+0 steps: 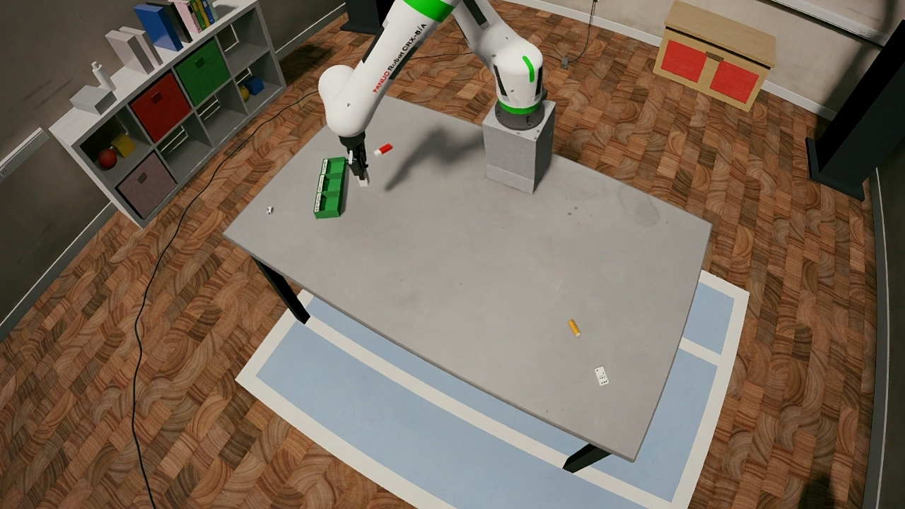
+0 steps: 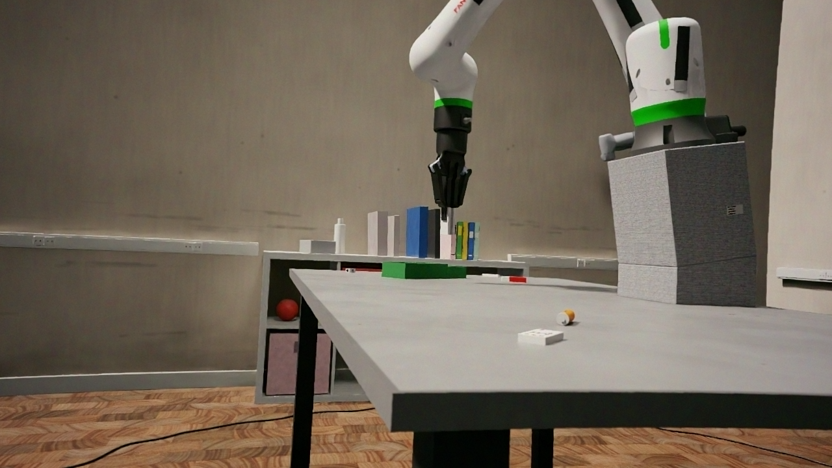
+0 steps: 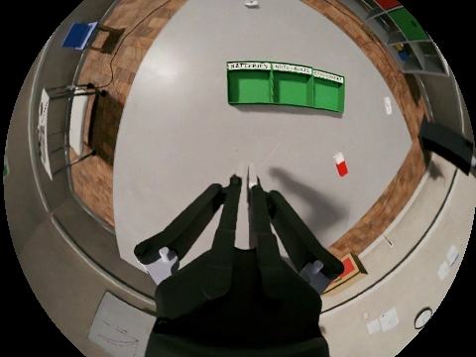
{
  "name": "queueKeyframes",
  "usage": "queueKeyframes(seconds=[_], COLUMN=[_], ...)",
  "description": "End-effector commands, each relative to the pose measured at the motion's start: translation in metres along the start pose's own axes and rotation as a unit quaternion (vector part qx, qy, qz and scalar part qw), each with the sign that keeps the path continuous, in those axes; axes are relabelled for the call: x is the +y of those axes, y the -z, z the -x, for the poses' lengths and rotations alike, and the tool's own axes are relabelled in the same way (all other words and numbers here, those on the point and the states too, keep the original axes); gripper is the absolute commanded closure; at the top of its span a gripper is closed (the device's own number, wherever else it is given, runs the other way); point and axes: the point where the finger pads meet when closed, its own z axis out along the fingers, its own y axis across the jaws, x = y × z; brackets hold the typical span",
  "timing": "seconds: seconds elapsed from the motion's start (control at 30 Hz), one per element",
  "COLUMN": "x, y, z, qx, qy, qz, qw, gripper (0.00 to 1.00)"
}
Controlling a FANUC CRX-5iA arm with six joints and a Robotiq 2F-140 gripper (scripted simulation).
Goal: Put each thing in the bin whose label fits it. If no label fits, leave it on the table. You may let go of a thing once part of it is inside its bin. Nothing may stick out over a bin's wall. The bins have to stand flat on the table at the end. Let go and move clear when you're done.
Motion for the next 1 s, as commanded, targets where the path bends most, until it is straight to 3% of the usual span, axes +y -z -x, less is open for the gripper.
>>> queueKeyframes(seconds=[0.0, 0.1, 0.97], x=[0.022, 0.028, 0.162], y=[-0.008, -0.009, -0.048], z=[-0.026, -0.032, -0.172], qx=[-0.002, -0.002, -0.002], qy=[0.001, 0.001, 0.001], qz=[-0.002, -0.002, -0.002], qw=[1.0, 1.0, 1.0], gripper=[0.85, 0.85, 0.85])
